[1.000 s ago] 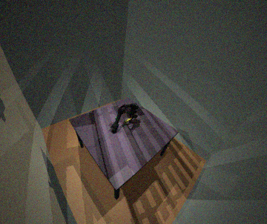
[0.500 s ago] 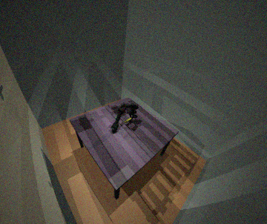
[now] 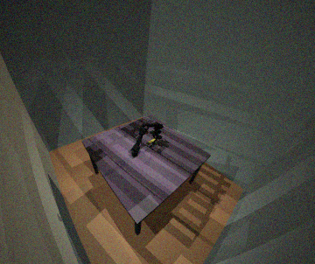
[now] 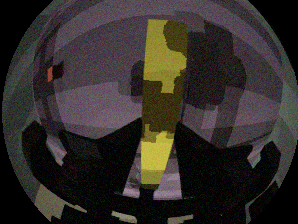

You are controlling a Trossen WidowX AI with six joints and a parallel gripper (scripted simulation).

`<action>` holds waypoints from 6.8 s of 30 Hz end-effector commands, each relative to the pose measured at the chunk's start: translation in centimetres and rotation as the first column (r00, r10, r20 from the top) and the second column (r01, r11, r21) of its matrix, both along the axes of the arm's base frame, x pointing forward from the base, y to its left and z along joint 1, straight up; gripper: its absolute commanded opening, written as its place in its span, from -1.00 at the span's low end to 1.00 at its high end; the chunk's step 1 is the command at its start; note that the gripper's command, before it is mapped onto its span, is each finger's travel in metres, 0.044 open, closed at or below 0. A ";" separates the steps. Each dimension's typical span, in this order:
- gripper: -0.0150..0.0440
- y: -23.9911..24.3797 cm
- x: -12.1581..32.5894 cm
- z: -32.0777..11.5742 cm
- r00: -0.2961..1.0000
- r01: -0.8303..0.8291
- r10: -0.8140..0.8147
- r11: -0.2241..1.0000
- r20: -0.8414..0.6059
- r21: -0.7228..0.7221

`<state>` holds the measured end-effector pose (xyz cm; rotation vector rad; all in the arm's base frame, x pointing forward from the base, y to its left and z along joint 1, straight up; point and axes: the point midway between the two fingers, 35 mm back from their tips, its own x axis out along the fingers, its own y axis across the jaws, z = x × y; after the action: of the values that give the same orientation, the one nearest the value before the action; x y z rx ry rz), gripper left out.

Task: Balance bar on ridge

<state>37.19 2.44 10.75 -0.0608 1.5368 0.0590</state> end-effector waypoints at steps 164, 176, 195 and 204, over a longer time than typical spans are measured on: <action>0.07 0.0 0.0 0.1 1.000 0.000 0.000 1.000 -0.005 0.000; 0.08 0.0 0.0 0.1 1.000 0.000 0.000 1.000 -0.005 0.000; 0.09 0.0 0.0 0.1 1.000 0.000 0.000 1.000 -0.005 0.000; 0.09 0.0 0.0 0.1 1.000 0.000 0.000 1.000 -0.005 0.000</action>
<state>37.14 2.44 10.87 -0.0610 1.5420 0.0593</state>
